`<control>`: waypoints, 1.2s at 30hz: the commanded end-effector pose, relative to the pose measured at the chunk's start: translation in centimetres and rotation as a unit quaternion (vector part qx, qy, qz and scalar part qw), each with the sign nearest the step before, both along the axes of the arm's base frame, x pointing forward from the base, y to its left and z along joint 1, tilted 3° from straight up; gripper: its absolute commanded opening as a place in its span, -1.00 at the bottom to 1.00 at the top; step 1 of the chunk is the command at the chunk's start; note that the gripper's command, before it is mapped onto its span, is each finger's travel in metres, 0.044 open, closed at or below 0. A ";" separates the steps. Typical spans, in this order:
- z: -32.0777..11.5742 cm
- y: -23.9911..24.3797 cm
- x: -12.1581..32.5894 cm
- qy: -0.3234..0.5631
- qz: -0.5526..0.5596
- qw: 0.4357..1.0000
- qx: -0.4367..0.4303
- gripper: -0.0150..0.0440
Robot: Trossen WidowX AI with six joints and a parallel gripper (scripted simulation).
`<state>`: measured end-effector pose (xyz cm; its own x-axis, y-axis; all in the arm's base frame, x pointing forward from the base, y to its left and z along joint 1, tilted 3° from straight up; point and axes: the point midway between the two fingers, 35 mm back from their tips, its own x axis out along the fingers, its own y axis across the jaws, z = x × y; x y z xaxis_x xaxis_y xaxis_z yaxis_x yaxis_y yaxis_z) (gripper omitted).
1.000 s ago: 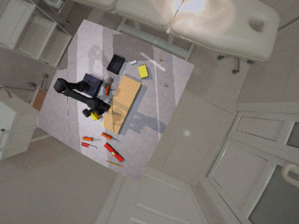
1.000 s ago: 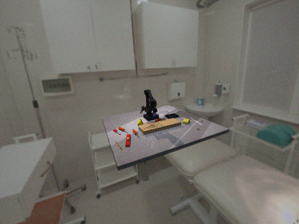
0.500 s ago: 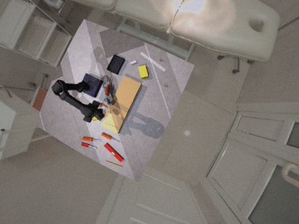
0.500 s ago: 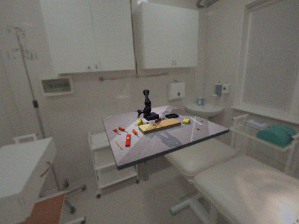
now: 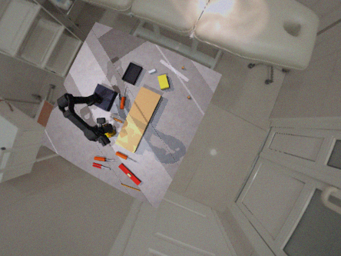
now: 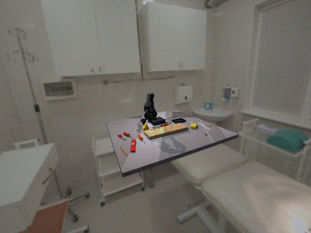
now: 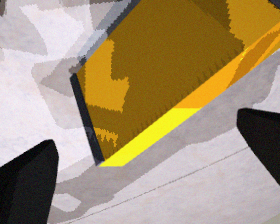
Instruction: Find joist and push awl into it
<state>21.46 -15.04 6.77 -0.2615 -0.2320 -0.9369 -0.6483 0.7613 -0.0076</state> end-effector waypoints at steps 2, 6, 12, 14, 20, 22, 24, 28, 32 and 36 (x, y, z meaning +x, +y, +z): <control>0.2 -3.9 0.5 -0.089 0.285 0.941 0.157 1.00; 0.4 -4.4 0.5 -0.098 0.354 0.915 0.167 1.00; 0.4 -4.4 0.5 -0.098 0.354 0.915 0.167 1.00; 0.4 -4.4 0.5 -0.098 0.354 0.915 0.167 1.00; 0.4 -4.4 0.5 -0.098 0.354 0.915 0.167 1.00; 0.4 -4.4 0.5 -0.098 0.354 0.915 0.167 1.00; 0.4 -4.4 0.5 -0.098 0.354 0.915 0.167 1.00; 0.2 -4.4 0.5 -0.098 0.354 0.915 0.167 1.00; -0.4 -4.5 0.6 -0.098 0.354 0.915 0.167 1.00; -1.0 -4.5 0.6 -0.098 0.354 0.915 0.167 1.00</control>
